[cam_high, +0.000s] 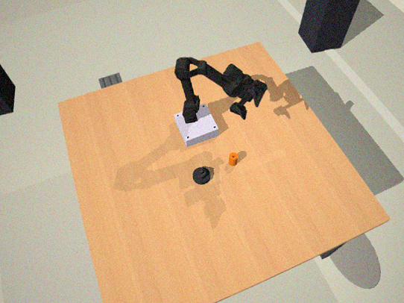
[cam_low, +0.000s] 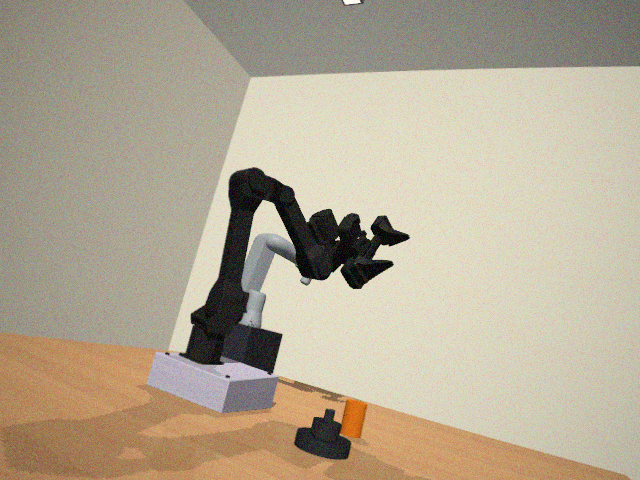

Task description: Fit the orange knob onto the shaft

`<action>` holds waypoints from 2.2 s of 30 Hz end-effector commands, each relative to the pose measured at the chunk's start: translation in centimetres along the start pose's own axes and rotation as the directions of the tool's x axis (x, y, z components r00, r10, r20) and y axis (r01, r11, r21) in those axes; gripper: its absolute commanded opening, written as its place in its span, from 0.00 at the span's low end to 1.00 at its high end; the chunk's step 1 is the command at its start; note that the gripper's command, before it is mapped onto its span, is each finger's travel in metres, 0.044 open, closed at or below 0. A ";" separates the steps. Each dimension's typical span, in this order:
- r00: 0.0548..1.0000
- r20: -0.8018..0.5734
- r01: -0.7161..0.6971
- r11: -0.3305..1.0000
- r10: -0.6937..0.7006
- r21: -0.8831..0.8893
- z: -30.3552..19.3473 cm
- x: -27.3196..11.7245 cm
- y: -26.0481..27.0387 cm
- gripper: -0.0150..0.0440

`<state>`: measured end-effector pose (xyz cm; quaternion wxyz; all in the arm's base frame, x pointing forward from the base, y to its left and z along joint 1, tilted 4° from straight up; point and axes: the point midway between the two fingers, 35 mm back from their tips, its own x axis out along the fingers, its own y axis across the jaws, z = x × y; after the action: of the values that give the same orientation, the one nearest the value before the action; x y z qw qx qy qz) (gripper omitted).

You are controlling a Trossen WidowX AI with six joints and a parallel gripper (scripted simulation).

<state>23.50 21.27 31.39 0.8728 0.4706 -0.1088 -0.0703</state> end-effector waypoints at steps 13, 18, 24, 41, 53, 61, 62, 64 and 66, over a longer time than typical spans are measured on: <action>0.948 -0.316 -0.226 0.742 0.020 -0.631 -9.1 7.5 -0.5 1.00; 0.908 -0.413 -0.267 0.659 -0.072 -0.703 -10.8 8.6 -2.8 1.00; 0.829 -0.513 -0.314 0.572 -0.224 -0.758 -12.1 9.4 -6.3 1.00; 0.320 -0.597 -0.369 0.484 -0.735 -0.794 -10.7 6.5 -17.5 1.00; -0.052 -0.519 -0.298 0.509 -0.853 -0.807 -7.0 2.4 -20.4 1.00; -0.052 -0.519 -0.298 0.509 -0.853 -0.807 -7.0 2.4 -20.4 1.00; -0.052 -0.519 -0.298 0.509 -0.853 -0.807 -7.0 2.5 -20.4 1.00; -0.052 -0.519 -0.298 0.509 -0.853 -0.807 -7.0 2.5 -20.4 1.00; -0.052 -0.519 -0.298 0.509 -0.853 -0.807 -7.6 2.5 -21.4 1.00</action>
<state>27.46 15.25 10.80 0.7344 -0.0423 0.6772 0.0145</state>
